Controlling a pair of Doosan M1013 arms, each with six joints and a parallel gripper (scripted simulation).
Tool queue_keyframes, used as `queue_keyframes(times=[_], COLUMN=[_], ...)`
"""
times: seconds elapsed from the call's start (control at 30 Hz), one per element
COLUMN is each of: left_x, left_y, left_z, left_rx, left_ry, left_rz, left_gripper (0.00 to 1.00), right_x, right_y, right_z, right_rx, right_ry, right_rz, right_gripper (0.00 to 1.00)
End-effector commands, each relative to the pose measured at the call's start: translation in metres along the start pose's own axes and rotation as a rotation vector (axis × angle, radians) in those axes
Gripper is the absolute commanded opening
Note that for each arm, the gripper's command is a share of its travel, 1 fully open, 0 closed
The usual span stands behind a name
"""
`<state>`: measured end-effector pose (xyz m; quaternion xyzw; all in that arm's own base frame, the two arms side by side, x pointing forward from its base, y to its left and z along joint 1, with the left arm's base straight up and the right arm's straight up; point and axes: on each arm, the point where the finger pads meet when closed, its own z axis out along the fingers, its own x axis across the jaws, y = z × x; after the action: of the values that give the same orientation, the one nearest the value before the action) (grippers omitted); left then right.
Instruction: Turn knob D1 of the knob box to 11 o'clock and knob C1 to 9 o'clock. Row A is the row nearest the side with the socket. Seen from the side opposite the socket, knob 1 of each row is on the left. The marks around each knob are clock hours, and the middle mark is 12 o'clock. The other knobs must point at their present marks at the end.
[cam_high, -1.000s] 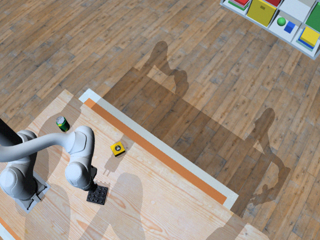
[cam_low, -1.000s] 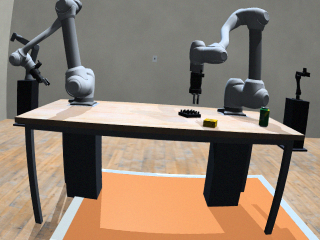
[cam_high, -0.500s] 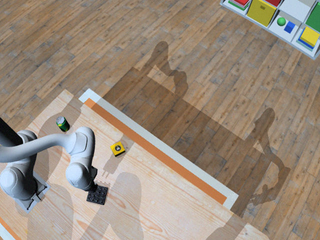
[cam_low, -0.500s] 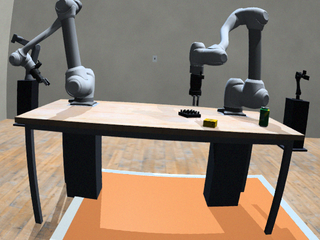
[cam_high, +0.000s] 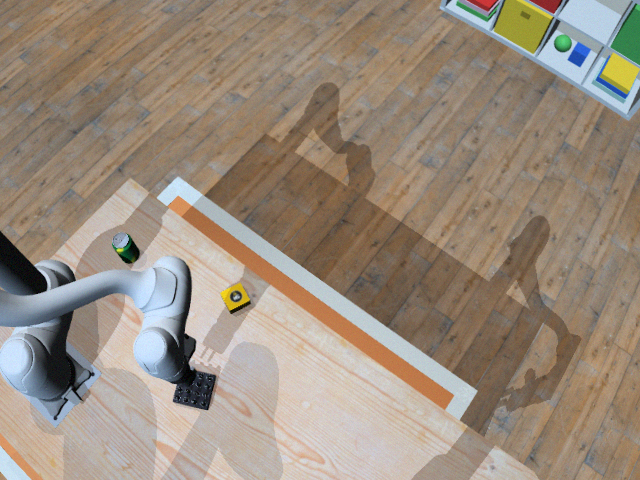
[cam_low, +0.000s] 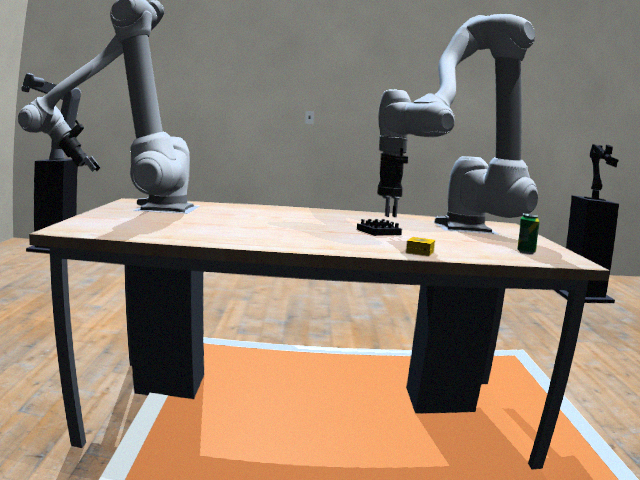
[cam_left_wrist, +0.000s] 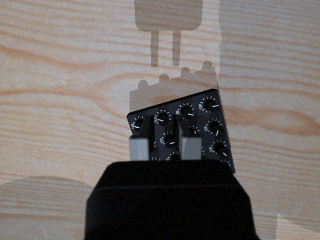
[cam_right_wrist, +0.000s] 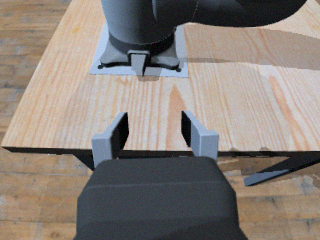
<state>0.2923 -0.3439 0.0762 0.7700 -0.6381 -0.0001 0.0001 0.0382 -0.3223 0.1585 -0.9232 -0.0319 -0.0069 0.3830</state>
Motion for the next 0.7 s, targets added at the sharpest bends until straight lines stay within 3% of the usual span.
queue_keyframes(times=[0.0, 0.67], left_x=[0.0, 0.0], left_y=[0.0, 0.0], left_z=[0.003, 0.014], left_rx=[0.001, 0.001], left_ry=[0.001, 0.001], left_rz=[0.0, 0.0], left_gripper=[0.46, 0.46], right_x=[0.0, 0.0], right_y=[0.0, 0.0], right_z=[0.0, 0.0], right_rx=[-0.001, -0.001], right_ry=[0.0, 0.0], right_rz=[0.0, 0.0], right_gripper=[1.0, 1.0])
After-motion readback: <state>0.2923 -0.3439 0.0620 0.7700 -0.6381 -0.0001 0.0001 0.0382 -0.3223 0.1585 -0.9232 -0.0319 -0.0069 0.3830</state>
